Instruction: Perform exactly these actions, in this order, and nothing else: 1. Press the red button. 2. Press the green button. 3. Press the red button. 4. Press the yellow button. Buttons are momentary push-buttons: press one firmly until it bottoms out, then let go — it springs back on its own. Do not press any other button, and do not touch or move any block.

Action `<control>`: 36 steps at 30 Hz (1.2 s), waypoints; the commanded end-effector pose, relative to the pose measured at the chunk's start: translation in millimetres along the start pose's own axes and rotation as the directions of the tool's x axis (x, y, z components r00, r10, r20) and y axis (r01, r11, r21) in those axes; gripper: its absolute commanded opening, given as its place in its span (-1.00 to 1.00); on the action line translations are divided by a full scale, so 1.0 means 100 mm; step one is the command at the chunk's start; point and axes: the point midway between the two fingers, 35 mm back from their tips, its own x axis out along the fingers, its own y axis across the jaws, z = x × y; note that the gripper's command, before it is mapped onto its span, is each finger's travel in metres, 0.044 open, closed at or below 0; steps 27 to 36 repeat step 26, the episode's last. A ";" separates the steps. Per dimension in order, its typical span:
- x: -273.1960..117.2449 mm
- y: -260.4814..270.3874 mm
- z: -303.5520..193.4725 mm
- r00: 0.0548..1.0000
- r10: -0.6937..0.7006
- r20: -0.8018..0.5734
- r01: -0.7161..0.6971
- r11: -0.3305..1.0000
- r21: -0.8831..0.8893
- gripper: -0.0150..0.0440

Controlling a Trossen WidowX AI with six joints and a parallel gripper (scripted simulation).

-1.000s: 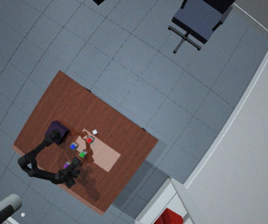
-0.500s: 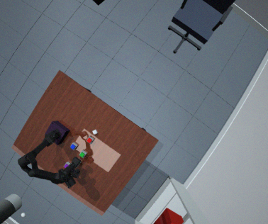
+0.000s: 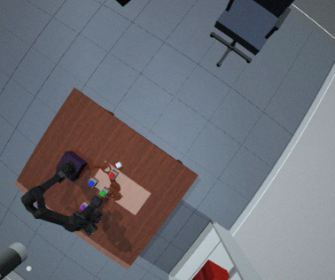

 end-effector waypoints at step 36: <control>-0.61 3.04 -0.57 1.000 0.030 -0.004 -0.030 0.999 -0.017 0.86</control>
